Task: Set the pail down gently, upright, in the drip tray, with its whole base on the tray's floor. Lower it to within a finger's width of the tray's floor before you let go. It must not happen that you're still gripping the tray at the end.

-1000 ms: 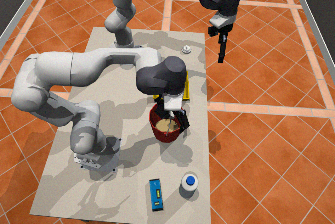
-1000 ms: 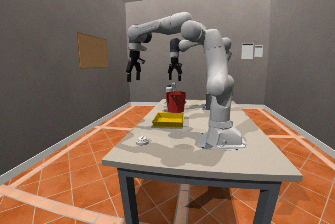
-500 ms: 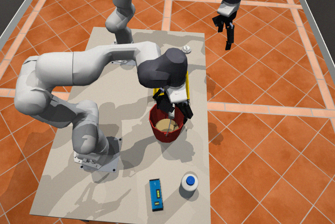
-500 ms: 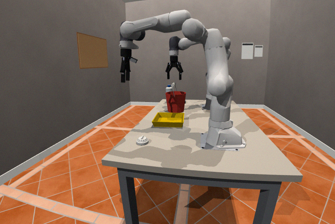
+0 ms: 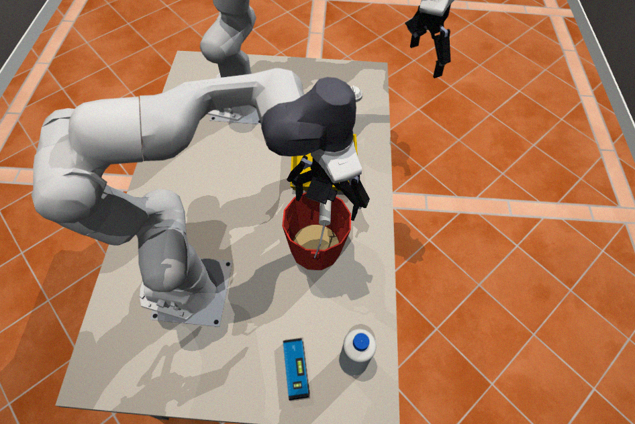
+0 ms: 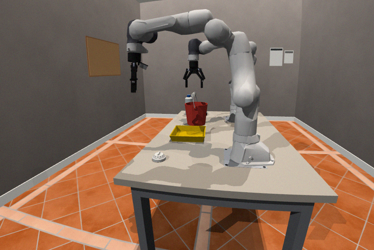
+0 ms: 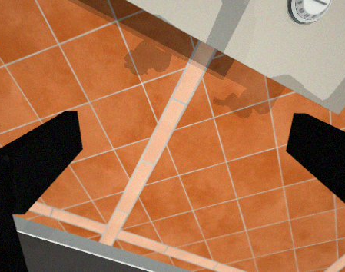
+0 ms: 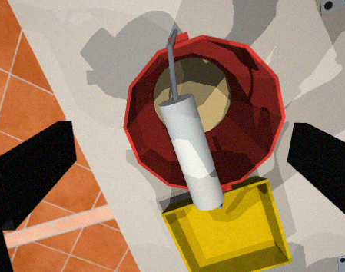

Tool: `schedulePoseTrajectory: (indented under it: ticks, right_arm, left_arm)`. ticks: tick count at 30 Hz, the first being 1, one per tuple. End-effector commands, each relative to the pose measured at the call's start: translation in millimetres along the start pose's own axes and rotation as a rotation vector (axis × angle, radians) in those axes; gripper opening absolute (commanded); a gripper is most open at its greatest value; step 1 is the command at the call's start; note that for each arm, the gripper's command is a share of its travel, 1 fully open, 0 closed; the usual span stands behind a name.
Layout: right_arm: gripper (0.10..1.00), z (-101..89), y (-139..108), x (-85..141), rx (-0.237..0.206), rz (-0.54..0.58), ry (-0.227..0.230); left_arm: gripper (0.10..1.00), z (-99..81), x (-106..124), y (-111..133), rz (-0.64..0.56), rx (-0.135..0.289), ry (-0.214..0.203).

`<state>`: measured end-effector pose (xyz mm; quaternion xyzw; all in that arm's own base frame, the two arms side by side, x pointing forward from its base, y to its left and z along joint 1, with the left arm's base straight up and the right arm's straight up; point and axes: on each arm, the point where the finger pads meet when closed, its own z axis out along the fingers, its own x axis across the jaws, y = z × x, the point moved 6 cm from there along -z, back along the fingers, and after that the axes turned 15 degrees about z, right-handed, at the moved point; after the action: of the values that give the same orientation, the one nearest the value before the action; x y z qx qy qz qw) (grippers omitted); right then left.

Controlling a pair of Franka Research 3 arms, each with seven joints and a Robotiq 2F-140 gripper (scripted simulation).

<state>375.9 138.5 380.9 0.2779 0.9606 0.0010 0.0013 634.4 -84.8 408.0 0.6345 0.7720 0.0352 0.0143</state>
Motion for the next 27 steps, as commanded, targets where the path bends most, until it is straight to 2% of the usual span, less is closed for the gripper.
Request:
schedulePoseTrajectory:
  ticks: [1,6,7,8,14,16,17,27]
  right_arm:
    - [1.000,-2.1,3,3,0.006,-0.100,0.003]
    - [1.000,-6.9,12,9,0.004,-0.181,0.003]
    - [1.000,-12.9,22,17,0.003,-0.281,0.003]
    - [1.000,-15.6,27,21,0.002,-0.327,0.002]
    - [1.000,-16.1,28,21,0.002,-0.335,0.002]
    - [1.000,-16.1,28,21,0.002,-0.335,0.002]
    - [1.000,-16.1,28,21,0.002,-0.335,0.002]
    - [1.000,-16.1,28,21,0.002,-0.335,0.002]
  left_arm:
    - [1.000,-0.2,16,3,-0.099,0.006,0.001]
    - [1.000,-0.8,39,7,-0.171,0.008,0.004]
    - [1.000,-1.0,43,8,-0.187,0.008,0.004]
    - [1.000,-1.1,48,9,-0.201,0.009,0.005]
    - [1.000,-2.0,76,14,-0.291,0.011,0.008]
    - [1.000,-2.0,76,14,-0.291,0.011,0.008]
    - [1.000,-2.4,89,15,-0.330,0.012,0.009]
    - [1.000,-4.0,134,19,-0.474,0.016,0.015]
